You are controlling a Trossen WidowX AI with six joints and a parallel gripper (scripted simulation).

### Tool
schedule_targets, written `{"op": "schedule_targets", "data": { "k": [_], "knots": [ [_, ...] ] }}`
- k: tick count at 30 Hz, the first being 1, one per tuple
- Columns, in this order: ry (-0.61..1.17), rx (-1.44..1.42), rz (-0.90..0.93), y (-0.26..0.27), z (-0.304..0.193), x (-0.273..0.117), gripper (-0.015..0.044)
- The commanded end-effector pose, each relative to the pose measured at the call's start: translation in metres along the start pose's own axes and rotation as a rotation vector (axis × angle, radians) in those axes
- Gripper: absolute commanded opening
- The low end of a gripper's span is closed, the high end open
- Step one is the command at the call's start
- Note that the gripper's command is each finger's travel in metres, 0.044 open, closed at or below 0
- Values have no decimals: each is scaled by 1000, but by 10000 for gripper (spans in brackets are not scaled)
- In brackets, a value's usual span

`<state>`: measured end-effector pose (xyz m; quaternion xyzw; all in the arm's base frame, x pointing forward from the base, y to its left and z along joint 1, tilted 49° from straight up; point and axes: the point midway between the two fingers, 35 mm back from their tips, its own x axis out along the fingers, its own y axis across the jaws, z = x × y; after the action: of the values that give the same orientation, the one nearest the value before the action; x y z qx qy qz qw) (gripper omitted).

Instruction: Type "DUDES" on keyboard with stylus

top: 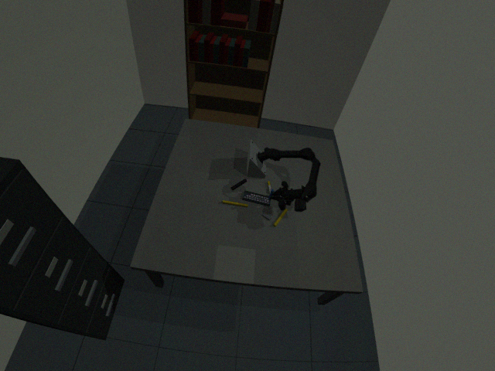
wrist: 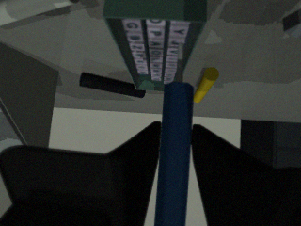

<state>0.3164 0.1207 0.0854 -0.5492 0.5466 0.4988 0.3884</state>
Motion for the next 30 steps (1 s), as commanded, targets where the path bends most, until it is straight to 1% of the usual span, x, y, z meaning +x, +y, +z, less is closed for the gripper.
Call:
{"op": "schedule_targets", "data": {
  "k": [1,3,4,30],
  "knots": [
    [-2,6,6,1,2,3,26],
    [-2,6,6,1,3,4,79],
    [-2,6,6,1,3,4,81],
    [-2,6,6,1,12,9,81]
  ]
}}
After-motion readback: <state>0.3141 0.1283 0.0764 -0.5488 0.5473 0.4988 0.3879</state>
